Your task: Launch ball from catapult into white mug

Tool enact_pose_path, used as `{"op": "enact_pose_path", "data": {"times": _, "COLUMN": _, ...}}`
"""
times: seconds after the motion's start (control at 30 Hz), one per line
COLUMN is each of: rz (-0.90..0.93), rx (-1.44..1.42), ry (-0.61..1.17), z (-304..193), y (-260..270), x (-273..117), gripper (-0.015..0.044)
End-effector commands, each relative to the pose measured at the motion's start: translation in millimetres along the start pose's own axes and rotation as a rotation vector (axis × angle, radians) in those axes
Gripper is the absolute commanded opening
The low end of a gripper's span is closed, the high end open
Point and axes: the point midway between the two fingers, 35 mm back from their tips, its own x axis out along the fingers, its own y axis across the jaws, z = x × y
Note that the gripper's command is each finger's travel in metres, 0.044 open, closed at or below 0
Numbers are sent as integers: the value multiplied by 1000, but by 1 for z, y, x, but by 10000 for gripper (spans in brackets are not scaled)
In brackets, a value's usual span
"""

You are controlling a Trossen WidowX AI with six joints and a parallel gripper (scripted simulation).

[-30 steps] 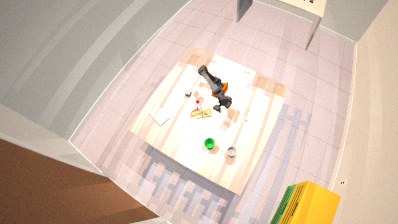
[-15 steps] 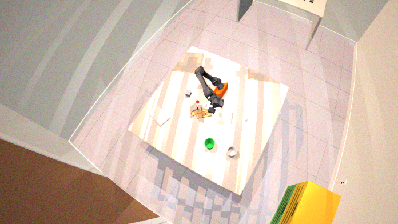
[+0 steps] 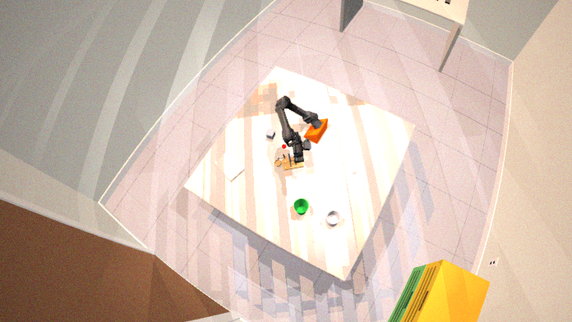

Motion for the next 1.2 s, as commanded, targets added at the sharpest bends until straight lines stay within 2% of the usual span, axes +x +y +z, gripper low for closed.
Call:
{"op": "enact_pose_path", "data": {"times": 0.0, "rz": 25, "rx": -75, "ry": 6, "z": -11, "y": 7, "x": 3, "gripper": 440}}
{"op": "enact_pose_path", "data": {"times": 0.17, "rz": 25, "rx": -75, "ry": 6, "z": -11, "y": 7, "x": 6, "gripper": 440}}
{"op": "enact_pose_path", "data": {"times": 0.33, "rz": 26, "rx": -74, "ry": 8, "z": -14, "y": 10, "x": 50, "gripper": 440}}
{"op": "enact_pose_path", "data": {"times": 1.17, "rz": 25, "rx": -74, "ry": 8, "z": -15, "y": 9, "x": 83, "gripper": 440}}
